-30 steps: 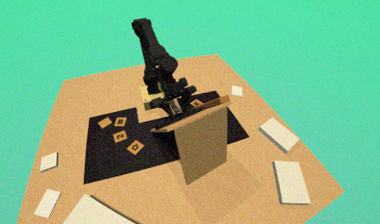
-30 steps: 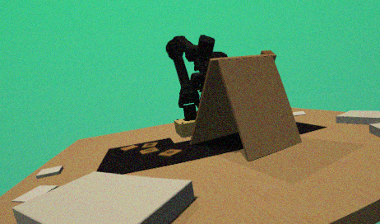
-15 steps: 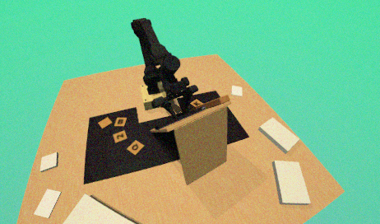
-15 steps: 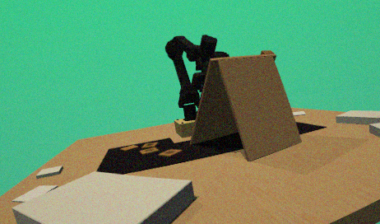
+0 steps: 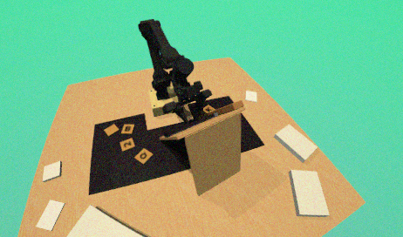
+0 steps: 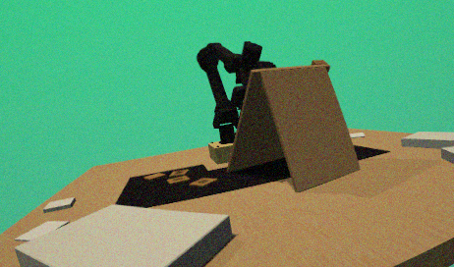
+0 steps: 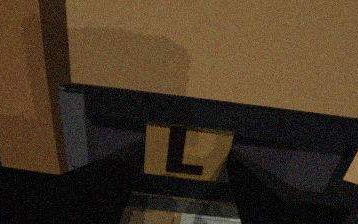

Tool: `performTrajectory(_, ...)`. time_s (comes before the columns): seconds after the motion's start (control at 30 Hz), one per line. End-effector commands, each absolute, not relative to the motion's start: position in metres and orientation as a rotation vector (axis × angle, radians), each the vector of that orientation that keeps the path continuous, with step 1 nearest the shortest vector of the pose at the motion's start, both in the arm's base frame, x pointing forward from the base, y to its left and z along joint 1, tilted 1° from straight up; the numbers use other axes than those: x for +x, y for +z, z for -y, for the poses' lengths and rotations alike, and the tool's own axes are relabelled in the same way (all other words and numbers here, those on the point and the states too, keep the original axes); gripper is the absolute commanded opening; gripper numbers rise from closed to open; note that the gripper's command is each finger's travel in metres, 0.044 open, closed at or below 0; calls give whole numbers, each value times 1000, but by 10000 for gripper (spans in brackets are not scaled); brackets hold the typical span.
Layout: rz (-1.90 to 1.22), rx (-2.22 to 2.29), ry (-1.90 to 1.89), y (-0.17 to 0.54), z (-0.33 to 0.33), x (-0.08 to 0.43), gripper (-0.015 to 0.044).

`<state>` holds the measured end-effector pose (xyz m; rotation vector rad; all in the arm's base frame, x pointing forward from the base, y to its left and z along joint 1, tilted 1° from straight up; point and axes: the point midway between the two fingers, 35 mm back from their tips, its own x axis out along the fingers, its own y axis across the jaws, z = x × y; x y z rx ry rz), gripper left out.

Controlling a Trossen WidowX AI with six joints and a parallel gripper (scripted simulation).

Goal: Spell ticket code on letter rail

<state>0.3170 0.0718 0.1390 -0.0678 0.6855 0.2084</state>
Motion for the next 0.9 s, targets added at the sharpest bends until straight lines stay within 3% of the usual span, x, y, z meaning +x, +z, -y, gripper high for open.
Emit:
performTrajectory(0.0,-684,-65,206,139,-74,317,0)
performTrajectory(0.87,-684,-63,206,139,-87,314,0)
